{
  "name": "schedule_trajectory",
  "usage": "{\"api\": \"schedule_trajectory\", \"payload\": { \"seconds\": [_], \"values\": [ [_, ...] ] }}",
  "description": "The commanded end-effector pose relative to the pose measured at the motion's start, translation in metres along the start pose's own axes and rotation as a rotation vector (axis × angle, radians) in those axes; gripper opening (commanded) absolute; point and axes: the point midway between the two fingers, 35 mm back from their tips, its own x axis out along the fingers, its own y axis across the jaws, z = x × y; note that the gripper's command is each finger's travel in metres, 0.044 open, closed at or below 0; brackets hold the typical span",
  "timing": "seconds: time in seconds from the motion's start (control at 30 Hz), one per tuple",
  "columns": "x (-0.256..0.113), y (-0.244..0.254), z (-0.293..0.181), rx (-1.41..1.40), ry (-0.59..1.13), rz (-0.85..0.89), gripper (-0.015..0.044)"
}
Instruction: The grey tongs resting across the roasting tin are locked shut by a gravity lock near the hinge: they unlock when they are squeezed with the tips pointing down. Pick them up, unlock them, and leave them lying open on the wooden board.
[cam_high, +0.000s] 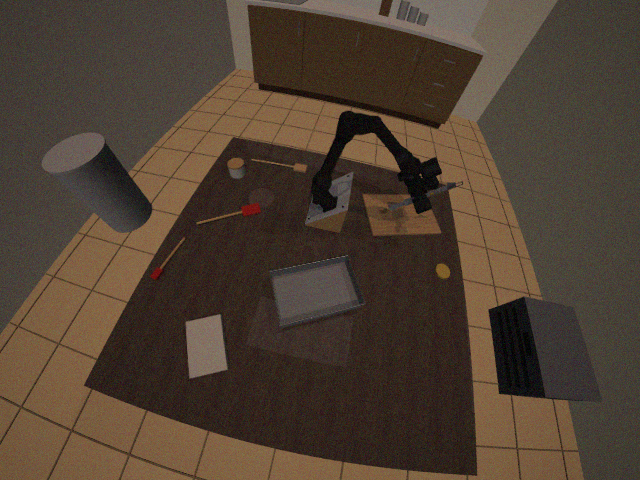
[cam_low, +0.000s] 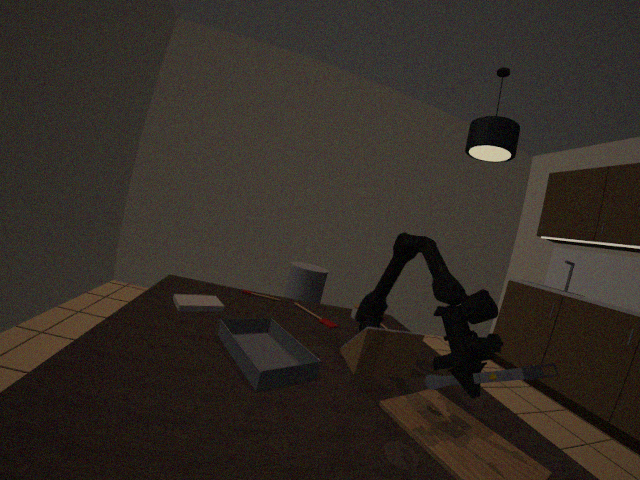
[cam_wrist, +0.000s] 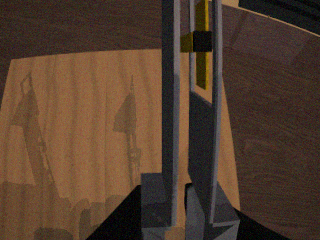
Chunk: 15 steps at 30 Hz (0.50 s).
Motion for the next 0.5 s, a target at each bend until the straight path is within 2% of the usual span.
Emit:
{"api": "schedule_trajectory", "payload": {
  "seconds": [0.0, 0.47],
  "values": [
    [0.0009, -0.0006, 0.0061, -0.006, 0.035, -0.004, -0.015],
    [0.0045, -0.0006, 0.0122, -0.009, 0.205, -0.006, -0.015]
  ]
}}
